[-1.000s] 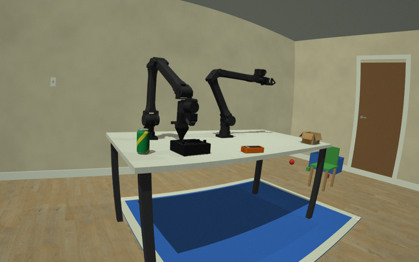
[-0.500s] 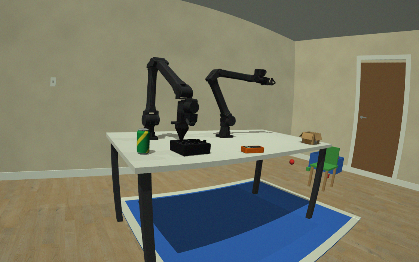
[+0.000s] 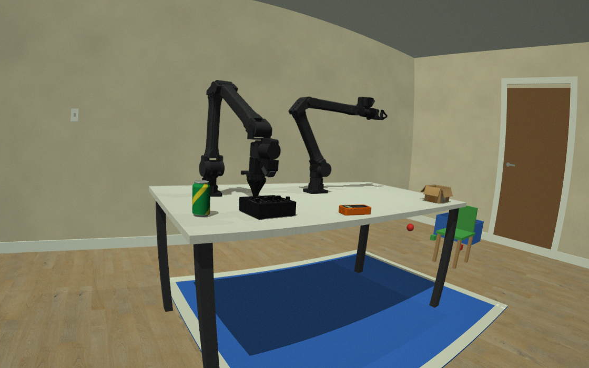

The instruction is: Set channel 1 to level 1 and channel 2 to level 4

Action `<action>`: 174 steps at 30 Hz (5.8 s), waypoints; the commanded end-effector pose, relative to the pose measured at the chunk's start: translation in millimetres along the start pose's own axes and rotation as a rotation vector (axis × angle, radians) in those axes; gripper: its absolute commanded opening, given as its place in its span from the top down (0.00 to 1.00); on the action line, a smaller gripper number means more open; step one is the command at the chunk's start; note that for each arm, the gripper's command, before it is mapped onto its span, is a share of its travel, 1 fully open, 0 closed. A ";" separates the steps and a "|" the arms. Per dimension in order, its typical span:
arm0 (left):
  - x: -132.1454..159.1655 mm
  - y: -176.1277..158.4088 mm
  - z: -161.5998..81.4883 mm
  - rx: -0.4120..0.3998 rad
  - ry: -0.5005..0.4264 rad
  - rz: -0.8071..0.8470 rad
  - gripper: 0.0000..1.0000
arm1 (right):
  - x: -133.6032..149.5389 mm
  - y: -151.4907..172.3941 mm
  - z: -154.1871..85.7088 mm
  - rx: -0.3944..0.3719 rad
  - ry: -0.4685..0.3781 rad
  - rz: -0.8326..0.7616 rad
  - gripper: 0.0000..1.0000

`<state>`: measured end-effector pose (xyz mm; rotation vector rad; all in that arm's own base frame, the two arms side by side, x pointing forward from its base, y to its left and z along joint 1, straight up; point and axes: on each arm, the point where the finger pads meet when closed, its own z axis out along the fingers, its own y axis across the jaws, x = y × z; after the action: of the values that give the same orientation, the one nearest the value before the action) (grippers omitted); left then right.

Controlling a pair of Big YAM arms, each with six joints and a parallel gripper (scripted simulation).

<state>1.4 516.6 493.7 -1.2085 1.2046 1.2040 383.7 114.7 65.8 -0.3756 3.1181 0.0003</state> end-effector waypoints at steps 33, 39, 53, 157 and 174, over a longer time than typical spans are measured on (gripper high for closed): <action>-38.5 3.5 5.8 -0.009 -0.072 0.017 0.00 | -37.6 0.2 -13.0 -0.002 -0.035 0.002 1.00; -38.5 3.5 5.8 -0.009 -0.072 0.017 0.00 | -39.7 -0.1 -12.5 -0.002 -0.036 0.002 1.00; -38.5 3.5 5.8 -0.009 -0.072 0.017 0.00 | -39.9 -0.4 -13.1 -0.002 -0.037 0.002 1.00; -38.5 3.5 5.8 -0.009 -0.072 0.017 0.00 | -29.5 -0.3 -55.2 -0.002 -0.041 0.002 1.00; -38.5 3.5 5.8 -0.009 -0.072 0.017 0.00 | -34.3 -0.1 -108.5 -0.003 -0.069 0.002 0.00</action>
<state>1.4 516.6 493.7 -1.2085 1.2046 1.2040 397.1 118.8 131.5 -0.3763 3.1240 -0.0013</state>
